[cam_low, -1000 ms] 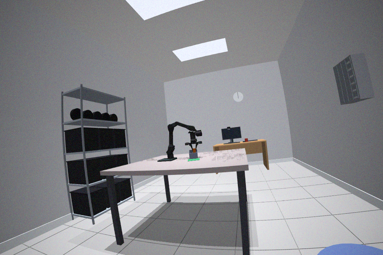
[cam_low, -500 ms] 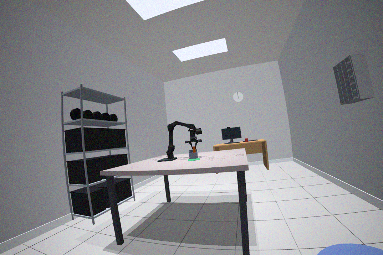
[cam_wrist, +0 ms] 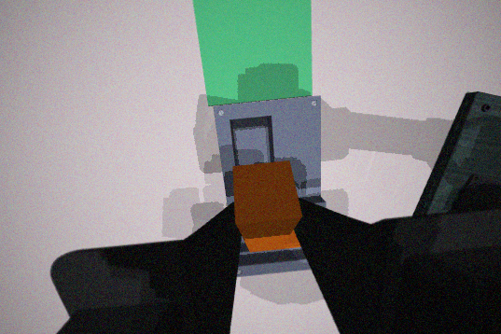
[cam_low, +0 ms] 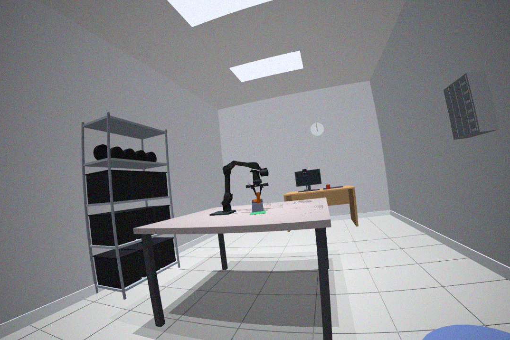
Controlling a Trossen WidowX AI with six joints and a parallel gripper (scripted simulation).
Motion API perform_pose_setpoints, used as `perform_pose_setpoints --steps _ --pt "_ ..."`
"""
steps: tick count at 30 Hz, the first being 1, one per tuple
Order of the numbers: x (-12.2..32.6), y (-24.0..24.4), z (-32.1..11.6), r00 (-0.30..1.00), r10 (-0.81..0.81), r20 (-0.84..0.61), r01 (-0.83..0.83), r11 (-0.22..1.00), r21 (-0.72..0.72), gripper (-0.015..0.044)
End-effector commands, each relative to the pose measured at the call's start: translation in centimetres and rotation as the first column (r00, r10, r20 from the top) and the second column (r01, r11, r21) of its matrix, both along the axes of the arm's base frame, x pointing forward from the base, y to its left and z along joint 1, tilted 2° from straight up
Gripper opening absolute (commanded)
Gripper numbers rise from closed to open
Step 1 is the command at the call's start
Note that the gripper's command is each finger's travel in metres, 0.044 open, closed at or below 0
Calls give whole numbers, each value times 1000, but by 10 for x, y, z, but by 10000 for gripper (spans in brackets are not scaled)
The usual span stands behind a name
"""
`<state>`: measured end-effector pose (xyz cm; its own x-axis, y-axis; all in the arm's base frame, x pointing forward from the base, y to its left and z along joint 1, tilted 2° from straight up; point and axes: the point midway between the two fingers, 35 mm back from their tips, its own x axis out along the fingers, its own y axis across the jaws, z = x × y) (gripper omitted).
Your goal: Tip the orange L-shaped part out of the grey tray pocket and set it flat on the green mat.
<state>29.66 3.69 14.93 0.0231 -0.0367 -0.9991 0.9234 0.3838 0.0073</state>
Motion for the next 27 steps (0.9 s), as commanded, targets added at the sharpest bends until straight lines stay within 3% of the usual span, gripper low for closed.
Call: perform_pose_setpoints --steps 1,27 --pt "1 1 9 1000 -2 5 2 1000 6 0" --pt "2 -5 32 1000 -2 5 2 1000 6 0"
